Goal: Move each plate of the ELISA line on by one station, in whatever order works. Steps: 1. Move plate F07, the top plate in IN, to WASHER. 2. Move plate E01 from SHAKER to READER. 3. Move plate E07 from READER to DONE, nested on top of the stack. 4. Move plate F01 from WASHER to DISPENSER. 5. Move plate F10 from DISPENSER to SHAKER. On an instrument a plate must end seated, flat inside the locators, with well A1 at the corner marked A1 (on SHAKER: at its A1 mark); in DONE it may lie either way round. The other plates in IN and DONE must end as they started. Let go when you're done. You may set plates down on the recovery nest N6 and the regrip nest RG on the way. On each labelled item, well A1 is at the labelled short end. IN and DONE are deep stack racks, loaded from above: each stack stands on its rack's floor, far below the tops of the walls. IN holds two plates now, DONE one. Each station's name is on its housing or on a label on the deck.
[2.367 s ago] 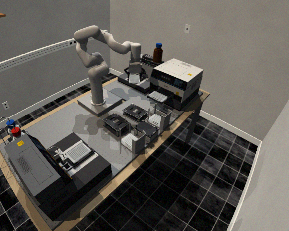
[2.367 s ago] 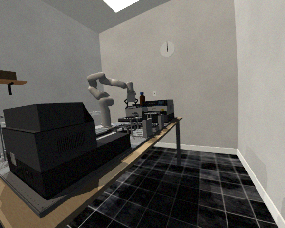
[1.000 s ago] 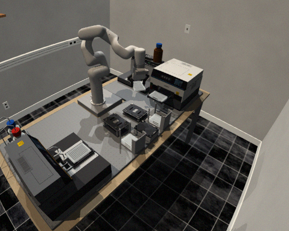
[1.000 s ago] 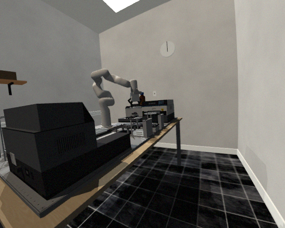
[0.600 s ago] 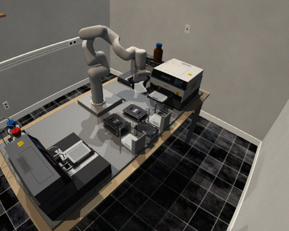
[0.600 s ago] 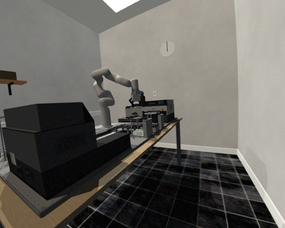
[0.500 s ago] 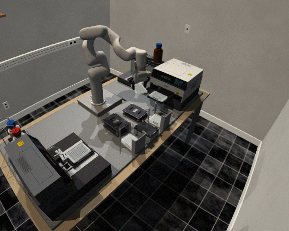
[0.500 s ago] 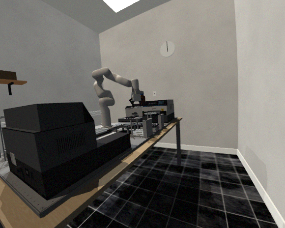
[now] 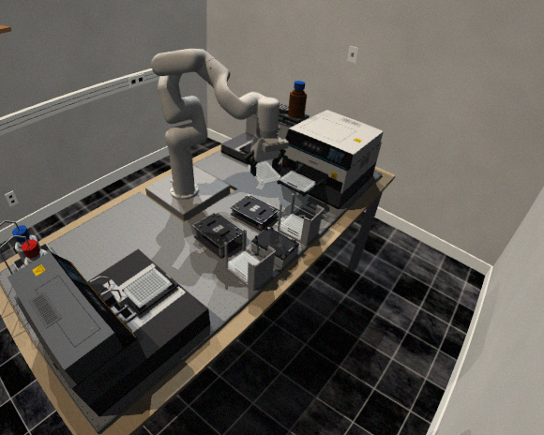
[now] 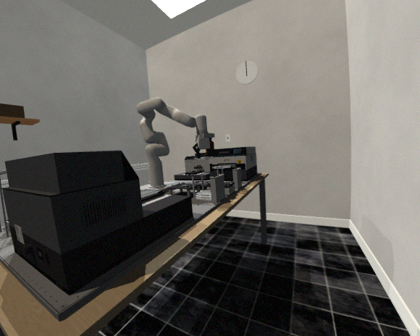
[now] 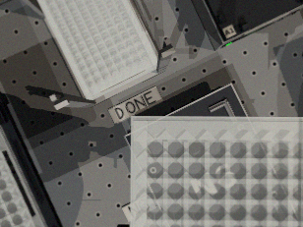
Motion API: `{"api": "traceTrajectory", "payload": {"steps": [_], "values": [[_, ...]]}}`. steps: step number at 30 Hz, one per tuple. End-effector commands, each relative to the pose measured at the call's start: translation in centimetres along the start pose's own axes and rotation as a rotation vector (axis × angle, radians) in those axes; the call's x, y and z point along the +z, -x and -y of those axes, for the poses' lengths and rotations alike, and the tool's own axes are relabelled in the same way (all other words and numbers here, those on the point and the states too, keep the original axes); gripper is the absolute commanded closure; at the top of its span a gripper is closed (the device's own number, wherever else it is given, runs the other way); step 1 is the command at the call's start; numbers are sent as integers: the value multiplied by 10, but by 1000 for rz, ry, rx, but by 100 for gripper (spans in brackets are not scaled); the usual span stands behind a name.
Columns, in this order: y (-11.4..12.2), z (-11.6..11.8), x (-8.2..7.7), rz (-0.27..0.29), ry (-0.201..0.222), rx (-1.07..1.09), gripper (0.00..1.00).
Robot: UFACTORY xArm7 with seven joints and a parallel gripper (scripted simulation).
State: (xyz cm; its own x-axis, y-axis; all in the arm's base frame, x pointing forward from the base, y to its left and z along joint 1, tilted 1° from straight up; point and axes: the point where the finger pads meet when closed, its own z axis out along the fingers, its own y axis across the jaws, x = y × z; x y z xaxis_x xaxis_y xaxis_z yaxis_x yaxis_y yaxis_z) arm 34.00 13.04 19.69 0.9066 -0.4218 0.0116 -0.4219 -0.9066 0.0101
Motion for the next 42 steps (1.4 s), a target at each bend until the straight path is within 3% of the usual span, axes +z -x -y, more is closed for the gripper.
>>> {"api": "traceTrajectory", "payload": {"steps": [1,42], "values": [[-16,-3,-1,-1,-2,-53,100],[-121,-28,-1,-2,-1,-262,100]]}}
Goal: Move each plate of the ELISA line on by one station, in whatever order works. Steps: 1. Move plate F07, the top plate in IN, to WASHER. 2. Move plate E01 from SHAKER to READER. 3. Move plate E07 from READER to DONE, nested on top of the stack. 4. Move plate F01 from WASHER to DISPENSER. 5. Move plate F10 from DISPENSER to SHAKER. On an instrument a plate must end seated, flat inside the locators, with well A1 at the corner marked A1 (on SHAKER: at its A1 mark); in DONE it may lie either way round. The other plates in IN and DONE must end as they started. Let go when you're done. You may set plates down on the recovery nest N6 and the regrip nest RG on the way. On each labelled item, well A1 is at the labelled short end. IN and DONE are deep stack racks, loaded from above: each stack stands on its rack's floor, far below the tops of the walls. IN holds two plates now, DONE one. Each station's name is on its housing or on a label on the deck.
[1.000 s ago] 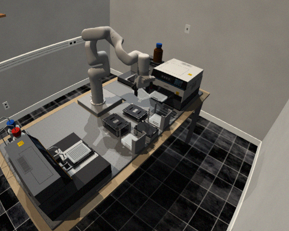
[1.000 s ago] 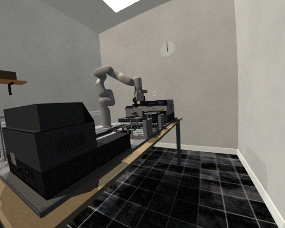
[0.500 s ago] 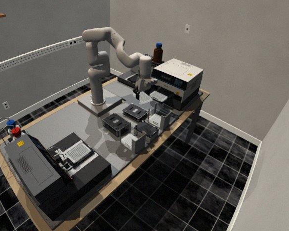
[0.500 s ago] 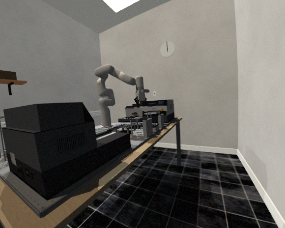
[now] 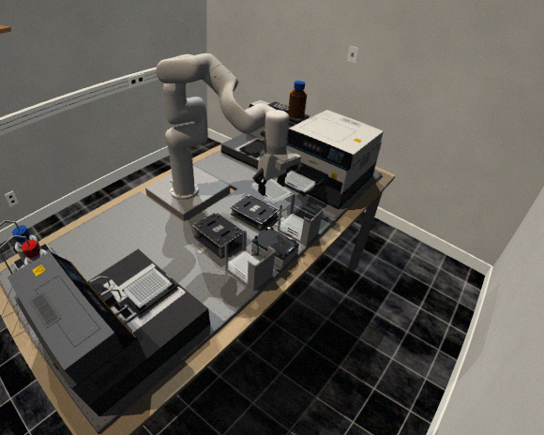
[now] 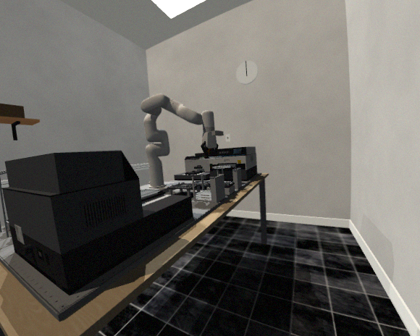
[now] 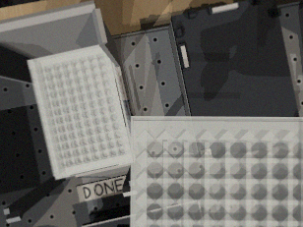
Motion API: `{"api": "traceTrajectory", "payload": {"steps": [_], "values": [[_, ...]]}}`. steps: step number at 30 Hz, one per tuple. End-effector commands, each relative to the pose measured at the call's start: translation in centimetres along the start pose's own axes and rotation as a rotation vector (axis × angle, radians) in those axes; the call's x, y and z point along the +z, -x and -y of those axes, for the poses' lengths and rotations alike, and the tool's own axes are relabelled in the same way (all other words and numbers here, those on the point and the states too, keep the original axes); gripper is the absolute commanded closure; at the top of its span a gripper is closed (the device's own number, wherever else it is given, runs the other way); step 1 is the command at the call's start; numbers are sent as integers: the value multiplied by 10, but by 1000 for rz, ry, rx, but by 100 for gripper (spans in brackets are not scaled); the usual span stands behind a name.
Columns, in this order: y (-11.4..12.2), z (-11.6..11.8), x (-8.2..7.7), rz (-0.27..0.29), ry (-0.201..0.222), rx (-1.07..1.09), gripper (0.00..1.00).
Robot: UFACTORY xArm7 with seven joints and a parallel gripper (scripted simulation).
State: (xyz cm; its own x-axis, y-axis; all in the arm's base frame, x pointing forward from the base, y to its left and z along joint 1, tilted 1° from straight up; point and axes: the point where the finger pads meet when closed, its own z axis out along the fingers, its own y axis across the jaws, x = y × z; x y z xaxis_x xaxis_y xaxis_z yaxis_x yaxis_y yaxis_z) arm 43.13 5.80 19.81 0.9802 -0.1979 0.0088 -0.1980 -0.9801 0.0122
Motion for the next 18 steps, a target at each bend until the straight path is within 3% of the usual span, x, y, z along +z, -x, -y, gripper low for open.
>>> {"api": "traceTrajectory", "payload": {"steps": [1,18], "values": [[-11,-4,-2,-3,-1,-37,100],[-51,-25,-2,-3,0,-112,100]]}}
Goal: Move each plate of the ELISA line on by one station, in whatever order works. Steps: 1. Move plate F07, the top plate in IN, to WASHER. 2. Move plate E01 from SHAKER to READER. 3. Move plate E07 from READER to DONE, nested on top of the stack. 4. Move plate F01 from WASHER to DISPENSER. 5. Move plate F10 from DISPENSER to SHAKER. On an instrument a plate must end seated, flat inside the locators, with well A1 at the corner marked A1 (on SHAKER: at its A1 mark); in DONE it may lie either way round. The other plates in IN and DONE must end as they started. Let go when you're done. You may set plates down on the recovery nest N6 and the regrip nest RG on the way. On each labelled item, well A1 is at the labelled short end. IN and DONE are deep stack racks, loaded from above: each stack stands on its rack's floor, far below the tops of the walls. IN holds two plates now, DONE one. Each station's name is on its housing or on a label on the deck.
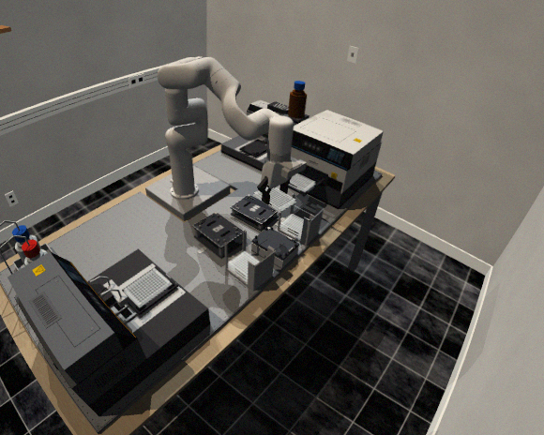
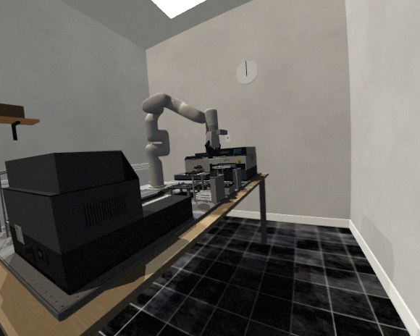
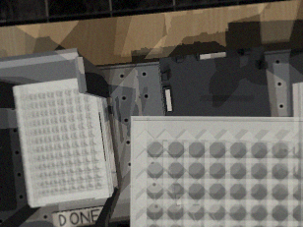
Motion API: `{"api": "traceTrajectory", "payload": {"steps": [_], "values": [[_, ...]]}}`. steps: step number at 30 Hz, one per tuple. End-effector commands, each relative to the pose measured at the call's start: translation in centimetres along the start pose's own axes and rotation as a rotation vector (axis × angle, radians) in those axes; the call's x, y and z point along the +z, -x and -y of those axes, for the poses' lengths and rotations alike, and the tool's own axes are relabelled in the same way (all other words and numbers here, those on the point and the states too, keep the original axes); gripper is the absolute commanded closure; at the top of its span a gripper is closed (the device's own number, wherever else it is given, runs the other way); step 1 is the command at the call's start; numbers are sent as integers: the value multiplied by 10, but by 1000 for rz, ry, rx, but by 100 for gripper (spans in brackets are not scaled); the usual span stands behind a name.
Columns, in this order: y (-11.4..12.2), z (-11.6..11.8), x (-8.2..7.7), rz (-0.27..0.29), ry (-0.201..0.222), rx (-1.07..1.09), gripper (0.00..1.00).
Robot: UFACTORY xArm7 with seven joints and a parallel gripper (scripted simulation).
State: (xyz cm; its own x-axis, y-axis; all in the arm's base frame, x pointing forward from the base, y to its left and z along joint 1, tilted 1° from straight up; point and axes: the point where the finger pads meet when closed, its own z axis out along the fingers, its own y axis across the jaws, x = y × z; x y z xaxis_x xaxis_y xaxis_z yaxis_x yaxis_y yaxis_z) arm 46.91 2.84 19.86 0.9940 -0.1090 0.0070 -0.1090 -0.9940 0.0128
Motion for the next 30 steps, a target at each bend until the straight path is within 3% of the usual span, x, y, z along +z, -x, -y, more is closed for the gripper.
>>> {"api": "traceTrajectory", "payload": {"steps": [1,18,30], "values": [[-11,-5,-2,-3,0,-34,100],[-52,-31,-2,-4,0,-120,100],[-53,-31,-2,-4,0,-120,100]]}}
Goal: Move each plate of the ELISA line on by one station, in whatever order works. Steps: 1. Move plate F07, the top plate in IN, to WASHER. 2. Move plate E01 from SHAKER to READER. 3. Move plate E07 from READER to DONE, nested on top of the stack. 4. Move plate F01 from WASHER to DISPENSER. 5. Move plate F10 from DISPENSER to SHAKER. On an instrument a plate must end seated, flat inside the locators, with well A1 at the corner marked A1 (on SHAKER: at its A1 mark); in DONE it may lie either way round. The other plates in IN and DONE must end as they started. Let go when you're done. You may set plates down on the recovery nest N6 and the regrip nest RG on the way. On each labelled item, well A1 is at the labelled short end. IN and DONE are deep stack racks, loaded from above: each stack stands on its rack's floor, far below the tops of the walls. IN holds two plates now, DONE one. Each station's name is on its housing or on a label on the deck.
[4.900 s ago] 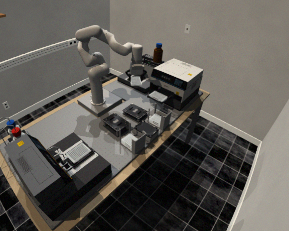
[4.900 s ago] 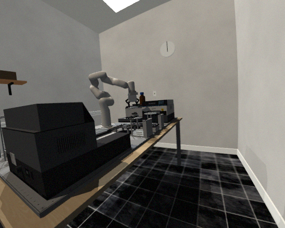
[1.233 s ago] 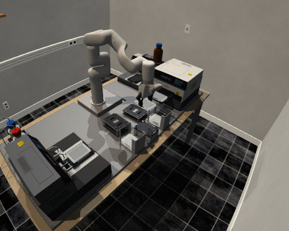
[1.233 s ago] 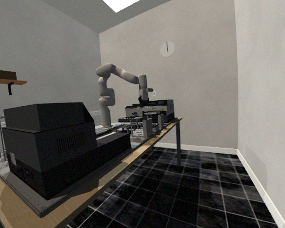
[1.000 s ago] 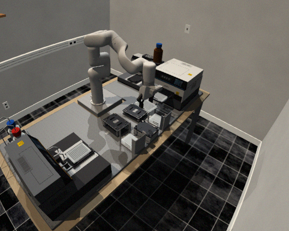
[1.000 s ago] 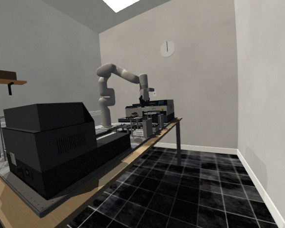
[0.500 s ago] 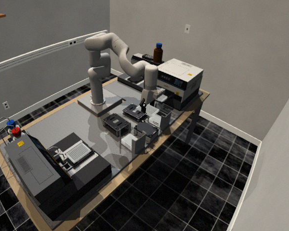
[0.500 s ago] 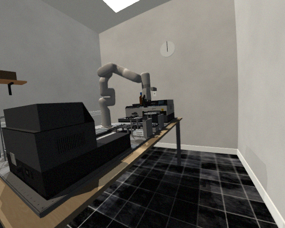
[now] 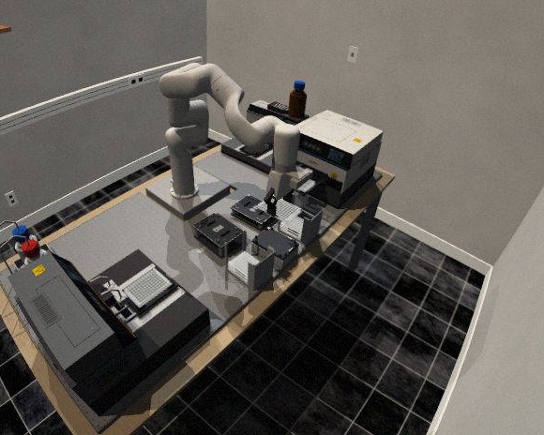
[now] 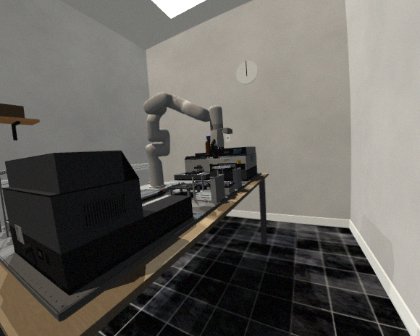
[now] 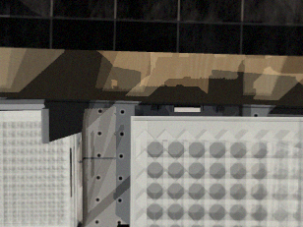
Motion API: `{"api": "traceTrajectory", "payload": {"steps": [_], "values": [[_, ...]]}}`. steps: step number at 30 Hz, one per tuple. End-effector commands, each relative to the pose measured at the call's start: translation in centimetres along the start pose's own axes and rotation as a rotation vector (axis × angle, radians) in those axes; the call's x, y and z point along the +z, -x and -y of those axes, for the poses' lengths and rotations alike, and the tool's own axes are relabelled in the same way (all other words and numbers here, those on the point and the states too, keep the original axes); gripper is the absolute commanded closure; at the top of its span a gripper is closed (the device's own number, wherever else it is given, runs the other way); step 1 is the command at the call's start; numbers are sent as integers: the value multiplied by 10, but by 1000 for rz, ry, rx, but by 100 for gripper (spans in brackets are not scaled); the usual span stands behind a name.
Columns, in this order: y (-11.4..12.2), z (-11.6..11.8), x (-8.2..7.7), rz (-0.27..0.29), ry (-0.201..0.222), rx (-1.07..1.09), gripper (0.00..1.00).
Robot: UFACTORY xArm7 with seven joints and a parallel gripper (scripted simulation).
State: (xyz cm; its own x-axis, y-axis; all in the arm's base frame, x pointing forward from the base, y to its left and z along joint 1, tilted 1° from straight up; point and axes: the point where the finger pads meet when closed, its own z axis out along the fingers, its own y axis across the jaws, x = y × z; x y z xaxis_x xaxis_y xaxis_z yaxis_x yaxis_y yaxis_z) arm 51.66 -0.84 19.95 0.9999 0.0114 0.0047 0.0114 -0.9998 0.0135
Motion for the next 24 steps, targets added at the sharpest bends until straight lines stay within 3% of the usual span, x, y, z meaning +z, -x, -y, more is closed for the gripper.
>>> {"api": "traceTrajectory", "payload": {"steps": [1,10,24], "values": [[-1,0,-2,-4,0,0,100],[-1,0,-2,-4,0,0,100],[-1,0,14,-4,0,0,100]]}}
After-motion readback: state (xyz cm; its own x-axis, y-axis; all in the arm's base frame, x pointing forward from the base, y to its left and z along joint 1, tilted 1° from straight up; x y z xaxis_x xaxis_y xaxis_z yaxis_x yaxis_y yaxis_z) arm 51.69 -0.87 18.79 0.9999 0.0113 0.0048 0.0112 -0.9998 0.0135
